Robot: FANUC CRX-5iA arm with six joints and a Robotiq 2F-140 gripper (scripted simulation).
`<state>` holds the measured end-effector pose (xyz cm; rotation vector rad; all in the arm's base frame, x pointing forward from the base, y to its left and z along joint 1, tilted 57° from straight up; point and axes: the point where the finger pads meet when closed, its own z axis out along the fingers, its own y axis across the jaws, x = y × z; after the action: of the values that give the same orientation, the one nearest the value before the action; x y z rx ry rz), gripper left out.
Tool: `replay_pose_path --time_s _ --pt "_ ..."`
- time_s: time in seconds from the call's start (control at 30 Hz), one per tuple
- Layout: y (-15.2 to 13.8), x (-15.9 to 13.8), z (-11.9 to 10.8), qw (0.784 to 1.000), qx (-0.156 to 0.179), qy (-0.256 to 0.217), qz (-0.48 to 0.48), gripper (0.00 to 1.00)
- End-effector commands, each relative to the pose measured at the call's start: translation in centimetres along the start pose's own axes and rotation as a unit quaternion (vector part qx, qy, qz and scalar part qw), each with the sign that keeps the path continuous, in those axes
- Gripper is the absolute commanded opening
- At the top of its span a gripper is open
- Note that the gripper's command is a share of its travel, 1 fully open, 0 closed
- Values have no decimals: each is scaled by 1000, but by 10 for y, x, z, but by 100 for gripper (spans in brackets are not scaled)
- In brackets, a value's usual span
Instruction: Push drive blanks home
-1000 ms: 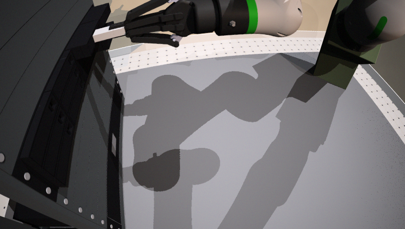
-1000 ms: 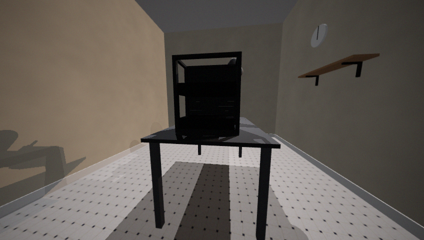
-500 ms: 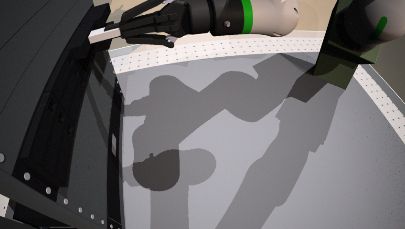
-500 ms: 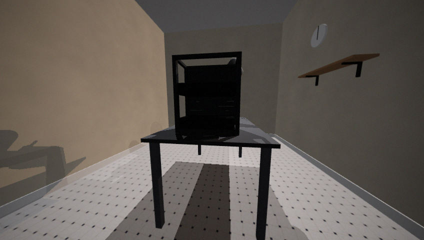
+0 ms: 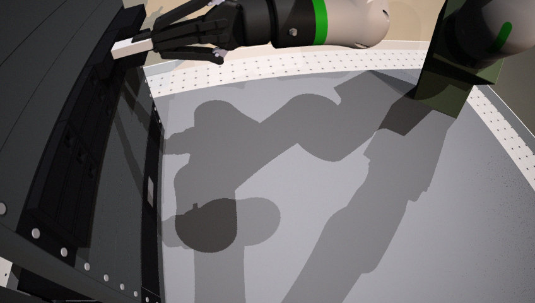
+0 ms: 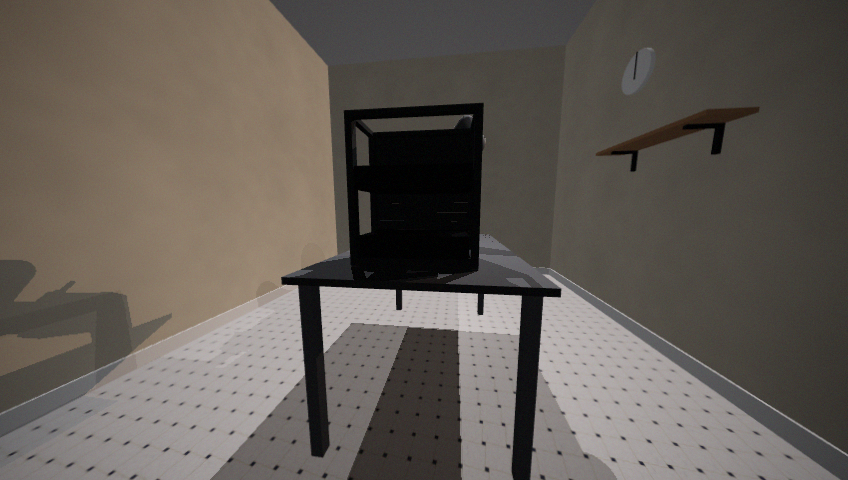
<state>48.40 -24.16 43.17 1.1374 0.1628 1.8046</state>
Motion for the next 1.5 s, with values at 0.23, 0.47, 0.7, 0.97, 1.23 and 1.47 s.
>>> replay_pose_path --time_s 0.23,0.47,0.7,0.97,1.23,1.47 --pt "1 0 1 1000 -1 0 0 0" --pt "1 0 4 1000 -1 0 0 0" --pt "1 0 4 1000 -1 0 0 0" --pt "1 0 6 1000 -1 0 0 0" --pt "1 0 7 1000 -1 0 0 0" --pt "1 0 8 1000 -1 0 0 0"
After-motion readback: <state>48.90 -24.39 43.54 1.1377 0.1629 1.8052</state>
